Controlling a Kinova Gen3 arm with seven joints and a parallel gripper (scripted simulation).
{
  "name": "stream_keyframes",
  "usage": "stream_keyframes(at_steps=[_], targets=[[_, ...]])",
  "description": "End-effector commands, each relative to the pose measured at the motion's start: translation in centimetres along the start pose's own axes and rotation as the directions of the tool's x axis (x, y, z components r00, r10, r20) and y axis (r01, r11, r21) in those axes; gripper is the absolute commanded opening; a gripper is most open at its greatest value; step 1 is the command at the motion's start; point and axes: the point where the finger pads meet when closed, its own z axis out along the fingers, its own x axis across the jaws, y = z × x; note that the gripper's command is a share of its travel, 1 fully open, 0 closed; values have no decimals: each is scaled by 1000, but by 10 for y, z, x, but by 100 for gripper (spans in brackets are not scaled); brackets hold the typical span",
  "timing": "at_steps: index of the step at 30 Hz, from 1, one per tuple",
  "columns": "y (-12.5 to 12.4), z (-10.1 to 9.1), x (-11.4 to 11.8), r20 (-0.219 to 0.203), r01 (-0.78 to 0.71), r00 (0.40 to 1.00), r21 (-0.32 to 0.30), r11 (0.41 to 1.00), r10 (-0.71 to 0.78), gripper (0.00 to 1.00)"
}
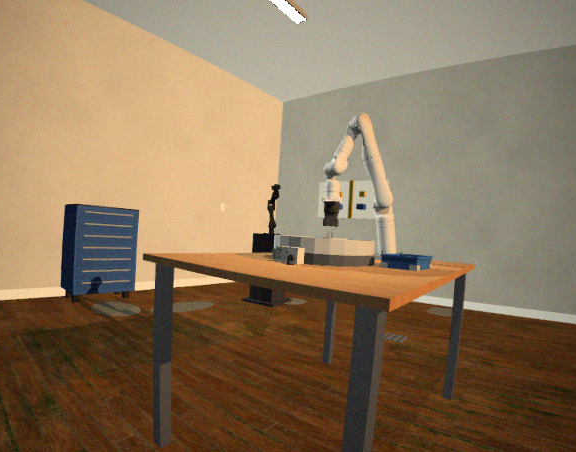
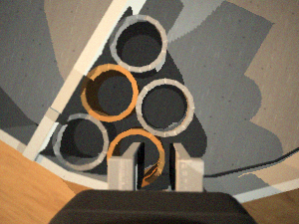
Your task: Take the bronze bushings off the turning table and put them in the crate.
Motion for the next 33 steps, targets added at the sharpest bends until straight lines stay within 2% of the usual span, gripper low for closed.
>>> stream_keyframes(at_steps=[1,33], targets=[[-1,1,-1,3,2,1000,0,1000,-2,45],[-1,10,-1,3,2,1000,0,1000,-2,45]])
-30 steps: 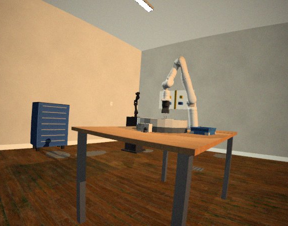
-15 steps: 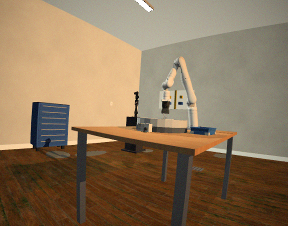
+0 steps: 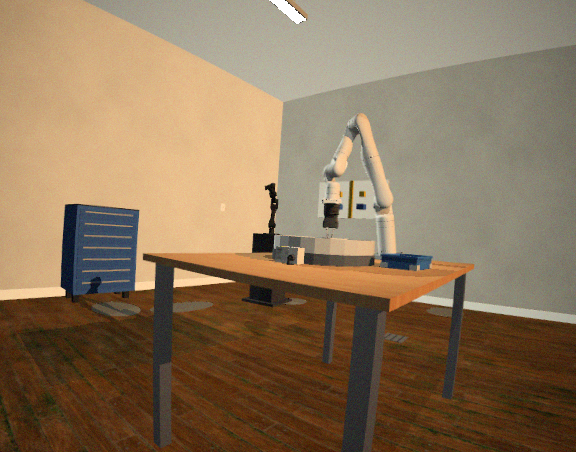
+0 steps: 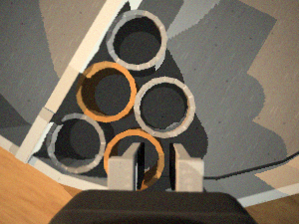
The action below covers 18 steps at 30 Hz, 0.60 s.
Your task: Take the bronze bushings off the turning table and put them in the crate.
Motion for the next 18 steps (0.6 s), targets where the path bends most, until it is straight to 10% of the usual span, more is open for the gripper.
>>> stream_keyframes(at_steps=[1,18], targets=[[-1,1,-1,4,2,1000,0,1000,-2,45],[-1,6,-1,4,2,1000,0,1000,-2,45]])
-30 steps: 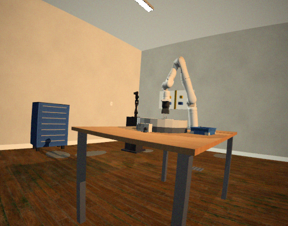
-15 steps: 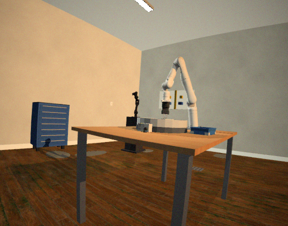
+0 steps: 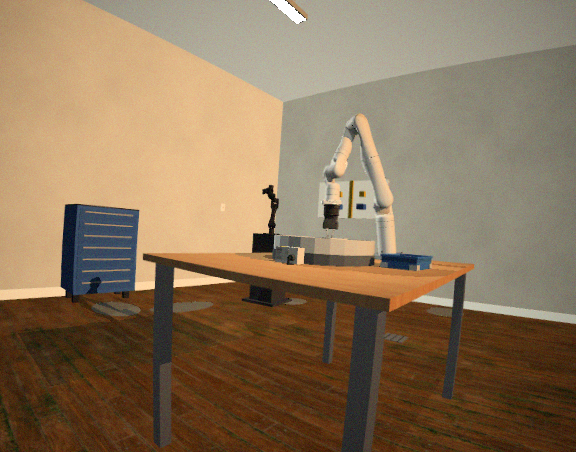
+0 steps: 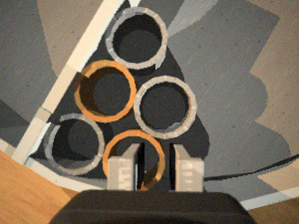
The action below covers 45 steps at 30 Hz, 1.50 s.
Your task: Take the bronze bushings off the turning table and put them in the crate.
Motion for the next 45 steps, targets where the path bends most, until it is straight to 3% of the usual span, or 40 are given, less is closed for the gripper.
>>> stream_keyframes(at_steps=[1,27,28,45], targets=[[-1,1,-1,3,2,1000,0,1000,-2,45],[-1,5,-1,3,2,1000,0,1000,-2,45],[-1,5,-1,3,2,1000,0,1000,-2,0],[-1,5,2,-2,0,1000,2,1000,0,0]])
